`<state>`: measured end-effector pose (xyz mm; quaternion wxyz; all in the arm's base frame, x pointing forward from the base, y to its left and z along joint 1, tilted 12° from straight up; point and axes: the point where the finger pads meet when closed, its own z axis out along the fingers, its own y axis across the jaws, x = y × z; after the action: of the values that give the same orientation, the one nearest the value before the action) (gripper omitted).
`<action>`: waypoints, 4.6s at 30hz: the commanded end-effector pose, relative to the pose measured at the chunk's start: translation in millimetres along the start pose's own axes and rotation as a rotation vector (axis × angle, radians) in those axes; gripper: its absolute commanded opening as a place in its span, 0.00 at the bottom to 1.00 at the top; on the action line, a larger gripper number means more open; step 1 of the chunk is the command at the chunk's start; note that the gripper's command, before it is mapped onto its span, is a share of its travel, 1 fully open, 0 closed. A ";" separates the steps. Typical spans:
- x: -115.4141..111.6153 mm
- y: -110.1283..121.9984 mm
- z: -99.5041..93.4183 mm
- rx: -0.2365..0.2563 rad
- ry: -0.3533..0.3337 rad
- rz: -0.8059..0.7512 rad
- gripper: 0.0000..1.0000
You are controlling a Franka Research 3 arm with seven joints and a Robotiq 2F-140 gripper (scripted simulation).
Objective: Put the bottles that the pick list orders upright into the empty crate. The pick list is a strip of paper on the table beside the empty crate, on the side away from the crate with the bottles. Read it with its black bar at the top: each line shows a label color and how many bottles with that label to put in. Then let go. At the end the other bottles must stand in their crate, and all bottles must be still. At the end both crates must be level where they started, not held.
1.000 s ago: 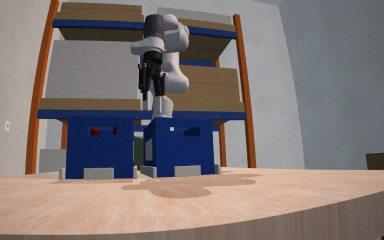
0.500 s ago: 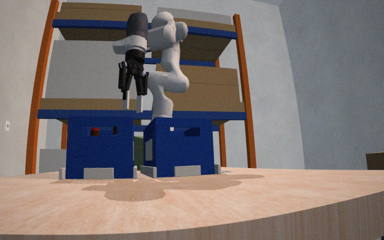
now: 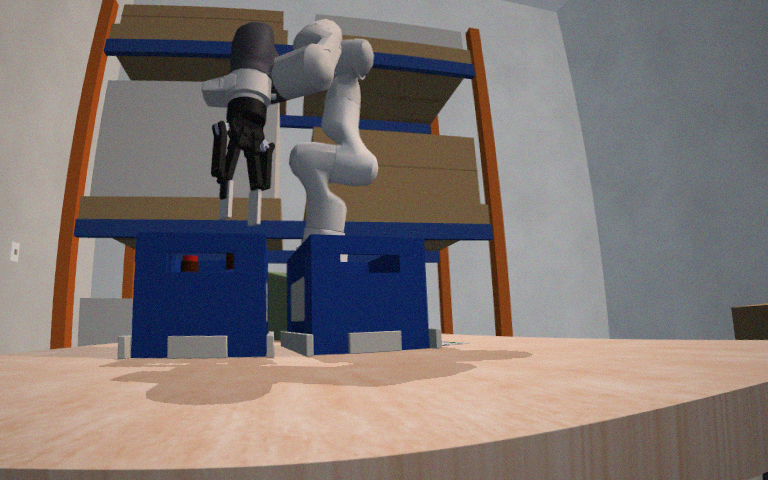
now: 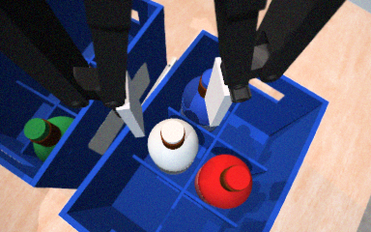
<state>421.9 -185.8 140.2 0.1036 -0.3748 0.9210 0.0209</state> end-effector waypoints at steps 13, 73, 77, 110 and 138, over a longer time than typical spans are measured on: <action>-0.5 0.8 7.3 -0.007 -0.005 -0.046 0.38; -0.8 1.3 76.7 -0.007 -0.005 -0.046 0.38; -0.8 1.3 82.0 -0.007 -0.005 -0.046 0.38; -0.8 1.3 84.4 -0.007 -0.005 -0.046 0.00; -0.8 1.3 84.4 -0.007 -0.005 -0.046 0.00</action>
<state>435.6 -175.1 56.7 0.1045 -0.3932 0.9132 0.0231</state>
